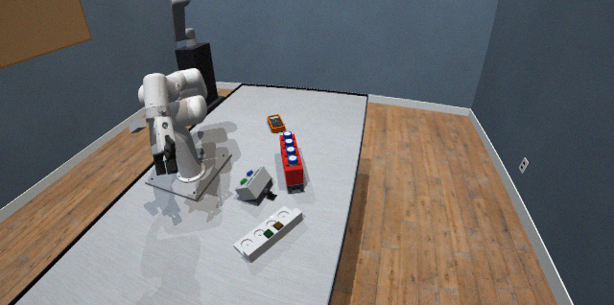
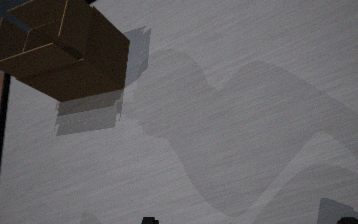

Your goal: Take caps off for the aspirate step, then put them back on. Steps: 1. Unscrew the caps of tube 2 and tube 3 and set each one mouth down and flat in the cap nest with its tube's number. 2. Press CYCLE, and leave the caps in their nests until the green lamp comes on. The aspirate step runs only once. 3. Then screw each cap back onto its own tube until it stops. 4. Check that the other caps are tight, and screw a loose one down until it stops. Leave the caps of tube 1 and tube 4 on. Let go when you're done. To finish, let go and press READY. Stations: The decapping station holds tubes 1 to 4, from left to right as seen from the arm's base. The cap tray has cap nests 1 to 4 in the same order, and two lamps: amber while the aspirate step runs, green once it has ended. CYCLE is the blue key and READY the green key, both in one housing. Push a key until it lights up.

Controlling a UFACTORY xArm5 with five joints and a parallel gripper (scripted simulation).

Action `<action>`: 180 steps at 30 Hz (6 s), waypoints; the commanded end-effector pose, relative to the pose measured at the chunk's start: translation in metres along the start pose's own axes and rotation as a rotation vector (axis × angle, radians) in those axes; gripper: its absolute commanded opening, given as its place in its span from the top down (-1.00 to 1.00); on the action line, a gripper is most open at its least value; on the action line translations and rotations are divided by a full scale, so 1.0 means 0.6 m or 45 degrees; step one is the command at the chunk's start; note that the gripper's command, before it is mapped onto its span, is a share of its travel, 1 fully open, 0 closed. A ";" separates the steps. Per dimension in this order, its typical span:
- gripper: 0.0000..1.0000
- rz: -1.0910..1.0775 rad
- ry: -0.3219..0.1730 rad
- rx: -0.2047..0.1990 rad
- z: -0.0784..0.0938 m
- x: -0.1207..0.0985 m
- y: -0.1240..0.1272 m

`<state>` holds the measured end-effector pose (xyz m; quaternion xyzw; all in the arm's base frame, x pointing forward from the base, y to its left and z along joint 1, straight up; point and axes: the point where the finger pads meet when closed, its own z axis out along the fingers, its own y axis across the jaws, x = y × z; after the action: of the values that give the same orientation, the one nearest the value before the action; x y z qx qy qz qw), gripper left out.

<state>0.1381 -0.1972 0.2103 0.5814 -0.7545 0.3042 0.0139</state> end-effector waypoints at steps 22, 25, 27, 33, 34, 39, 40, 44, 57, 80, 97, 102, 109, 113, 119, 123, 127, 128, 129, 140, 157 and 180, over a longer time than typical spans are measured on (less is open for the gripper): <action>0.08 0.000 0.002 0.003 -0.002 0.001 -0.001; 0.08 0.000 0.002 0.003 -0.002 0.001 -0.001; 0.08 0.000 0.002 0.003 -0.002 0.001 -0.001; 0.08 0.000 0.002 0.003 -0.002 0.001 -0.001; 0.08 0.000 0.002 0.003 -0.002 0.001 -0.001; 0.08 0.000 0.002 0.003 -0.002 0.001 -0.001; 0.08 0.000 0.002 0.003 -0.002 0.001 -0.001; 0.08 0.000 0.002 0.003 -0.002 0.001 -0.001; 0.08 -0.074 -0.100 -0.010 -0.019 -0.025 -0.031; 0.08 -0.321 -0.377 -0.094 -0.040 -0.109 -0.136; 0.08 -0.506 -0.524 -0.176 -0.029 -0.191 -0.212; 0.08 -0.555 -0.555 -0.199 -0.026 -0.205 -0.221; 0.08 -0.604 -0.585 -0.223 -0.016 -0.247 -0.246; 0.08 -0.655 -0.611 -0.247 -0.009 -0.277 -0.259; 0.08 -0.706 -0.636 -0.272 -0.003 -0.302 -0.269; 0.08 -0.758 -0.658 -0.298 0.005 -0.333 -0.278; 0.08 -0.794 -0.671 -0.316 0.011 -0.358 -0.284; 0.08 -0.811 -0.677 -0.324 0.013 -0.366 -0.286; 0.08 -0.811 -0.677 -0.324 0.015 -0.374 -0.287; 0.08 -0.883 -0.699 -0.360 0.032 -0.444 -0.294; 0.08 -0.918 -0.709 -0.378 0.040 -0.475 -0.294; 0.08 0.050 -0.500 -0.607 -0.066 -0.640 -0.239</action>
<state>0.3784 0.1077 0.1609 0.6136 -0.7896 0.0002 -0.0005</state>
